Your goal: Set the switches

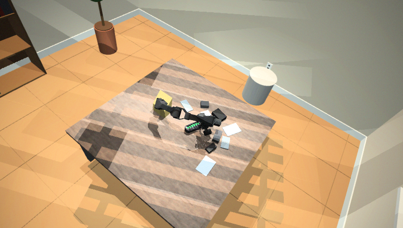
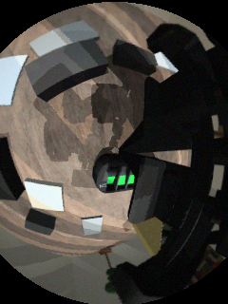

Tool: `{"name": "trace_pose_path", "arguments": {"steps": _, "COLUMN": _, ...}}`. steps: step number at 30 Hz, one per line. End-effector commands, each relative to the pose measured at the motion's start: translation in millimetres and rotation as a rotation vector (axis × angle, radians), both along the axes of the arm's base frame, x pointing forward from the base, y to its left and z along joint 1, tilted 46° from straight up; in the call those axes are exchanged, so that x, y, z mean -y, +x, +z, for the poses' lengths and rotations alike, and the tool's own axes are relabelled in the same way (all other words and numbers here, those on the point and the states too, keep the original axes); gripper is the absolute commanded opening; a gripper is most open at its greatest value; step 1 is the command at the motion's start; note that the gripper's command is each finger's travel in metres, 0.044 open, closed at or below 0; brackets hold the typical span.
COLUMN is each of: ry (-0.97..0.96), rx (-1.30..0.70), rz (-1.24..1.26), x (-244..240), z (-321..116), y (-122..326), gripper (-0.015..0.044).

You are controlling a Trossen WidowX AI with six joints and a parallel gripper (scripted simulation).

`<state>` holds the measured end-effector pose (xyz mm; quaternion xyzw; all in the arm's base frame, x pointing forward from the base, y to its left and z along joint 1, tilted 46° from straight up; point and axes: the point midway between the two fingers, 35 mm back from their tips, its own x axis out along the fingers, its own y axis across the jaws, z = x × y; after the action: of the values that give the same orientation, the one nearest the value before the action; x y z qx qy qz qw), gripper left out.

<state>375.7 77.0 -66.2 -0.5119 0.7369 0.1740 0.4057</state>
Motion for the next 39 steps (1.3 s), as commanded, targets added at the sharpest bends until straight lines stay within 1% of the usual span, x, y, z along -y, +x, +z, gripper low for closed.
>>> {"name": "trace_pose_path", "arguments": {"steps": 1, "ry": 0.001, "rx": -0.009, "rz": 0.008, "x": 3.7, "z": -1.8, "y": 1.4, "gripper": 0.0}}
{"name": "trace_pose_path", "arguments": {"steps": 30, "ry": -0.015, "rx": -0.072, "rz": 0.077, "x": 35.5, "z": -35.1, "y": 8.3, "gripper": 0.0}}
{"name": "trace_pose_path", "arguments": {"steps": 39, "ry": -0.016, "rx": -0.074, "rz": 0.079, "x": 36.0, "z": -36.5, "y": 6.8, "gripper": 0.0}}
